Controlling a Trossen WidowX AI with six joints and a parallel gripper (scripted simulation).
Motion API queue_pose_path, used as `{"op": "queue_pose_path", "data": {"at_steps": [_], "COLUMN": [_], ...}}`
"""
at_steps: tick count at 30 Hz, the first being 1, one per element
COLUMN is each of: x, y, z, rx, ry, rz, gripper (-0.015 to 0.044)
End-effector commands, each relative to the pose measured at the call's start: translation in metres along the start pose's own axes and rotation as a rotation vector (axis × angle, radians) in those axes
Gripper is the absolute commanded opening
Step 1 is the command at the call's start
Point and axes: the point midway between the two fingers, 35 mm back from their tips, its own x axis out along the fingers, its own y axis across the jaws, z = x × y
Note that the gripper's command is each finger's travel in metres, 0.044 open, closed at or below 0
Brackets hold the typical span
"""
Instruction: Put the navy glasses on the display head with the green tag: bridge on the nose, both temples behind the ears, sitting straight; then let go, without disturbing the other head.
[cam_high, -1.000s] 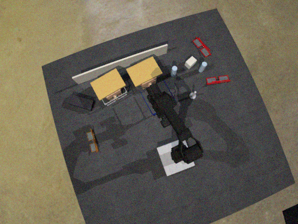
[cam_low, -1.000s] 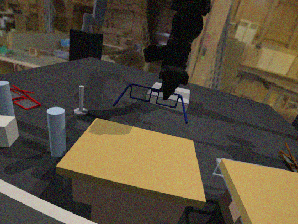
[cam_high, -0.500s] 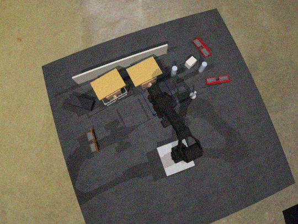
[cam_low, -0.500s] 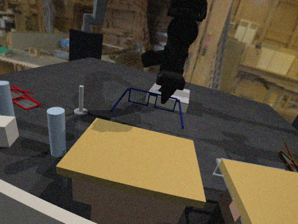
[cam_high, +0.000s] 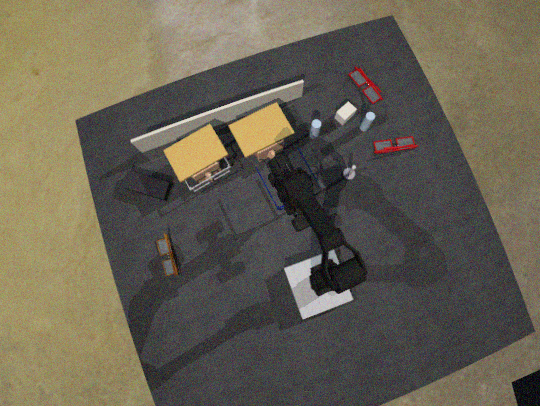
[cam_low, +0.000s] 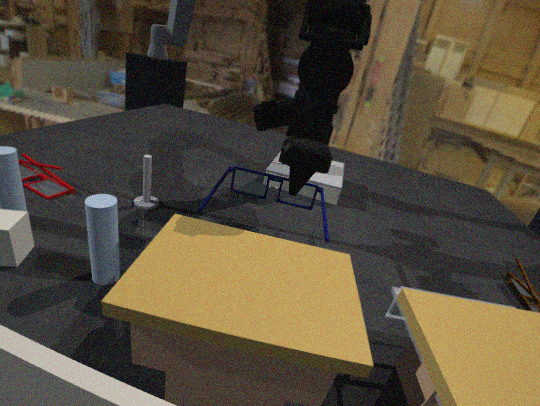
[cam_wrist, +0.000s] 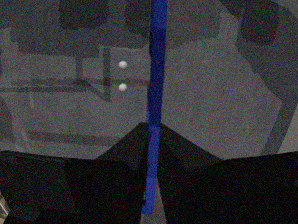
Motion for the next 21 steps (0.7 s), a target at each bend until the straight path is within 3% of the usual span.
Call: {"op": "queue_pose_path", "data": {"at_steps": [1, 21], "x": [0.004, 0.005], "y": [-0.001, 0.021], "z": [-0.001, -0.001], "rx": [-0.005, -0.005], "ry": [0.005, 0.005], "rz": [-0.004, 0.003], "gripper": [0.0000, 0.0000]}}
